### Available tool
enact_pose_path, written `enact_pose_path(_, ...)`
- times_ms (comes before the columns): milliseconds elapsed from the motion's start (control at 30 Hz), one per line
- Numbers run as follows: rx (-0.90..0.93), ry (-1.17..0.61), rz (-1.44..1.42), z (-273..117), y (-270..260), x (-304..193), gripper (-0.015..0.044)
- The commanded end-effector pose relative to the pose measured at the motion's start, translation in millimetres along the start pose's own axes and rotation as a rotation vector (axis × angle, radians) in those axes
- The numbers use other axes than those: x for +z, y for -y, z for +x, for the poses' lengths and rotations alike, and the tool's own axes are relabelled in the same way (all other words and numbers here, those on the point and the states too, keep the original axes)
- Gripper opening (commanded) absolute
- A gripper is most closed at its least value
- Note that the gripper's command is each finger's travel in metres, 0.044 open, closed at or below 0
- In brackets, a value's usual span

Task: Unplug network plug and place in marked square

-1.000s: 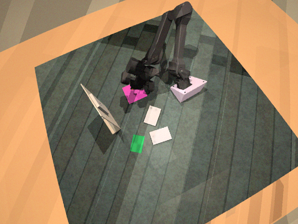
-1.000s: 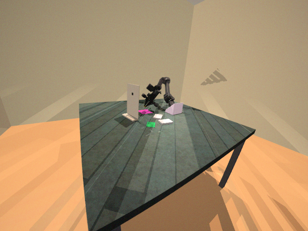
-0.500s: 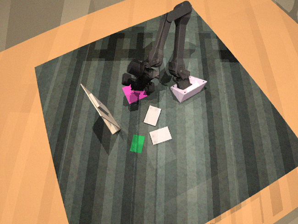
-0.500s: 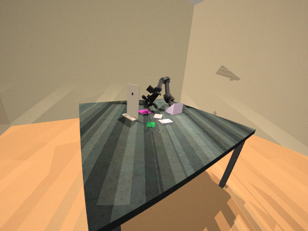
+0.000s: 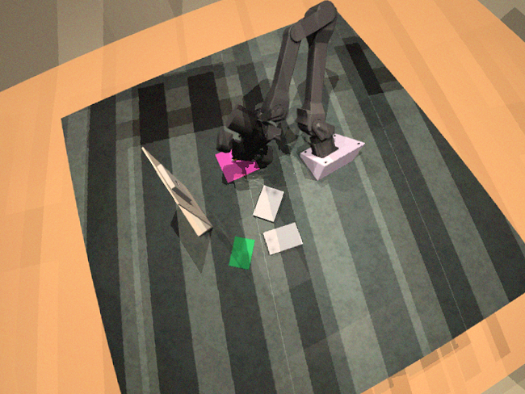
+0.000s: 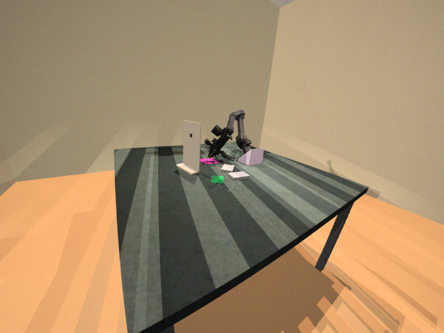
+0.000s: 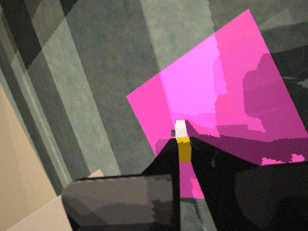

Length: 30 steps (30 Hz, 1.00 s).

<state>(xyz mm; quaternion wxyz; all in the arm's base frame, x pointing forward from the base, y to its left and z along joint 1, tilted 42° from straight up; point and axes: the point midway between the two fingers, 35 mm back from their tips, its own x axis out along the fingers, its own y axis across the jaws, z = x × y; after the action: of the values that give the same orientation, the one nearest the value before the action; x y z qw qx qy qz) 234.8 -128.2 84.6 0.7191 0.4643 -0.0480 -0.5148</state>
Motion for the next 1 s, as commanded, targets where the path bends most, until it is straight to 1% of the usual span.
enact_pose_path(0, -0.001, -0.001, -0.005, 1.7, 2.3, 0.1, 0.0)
enact_pose_path(600, -0.001, -0.001, -0.001, 4.1, 2.8, 0.4, 0.0)
enact_pose_path(800, -0.001, -0.001, -0.001, 4.1, 2.8, 0.4, 0.0156)
enact_pose_path(967, -0.001, -0.001, -0.001, 3.9, 2.8, 0.3, 0.0156)
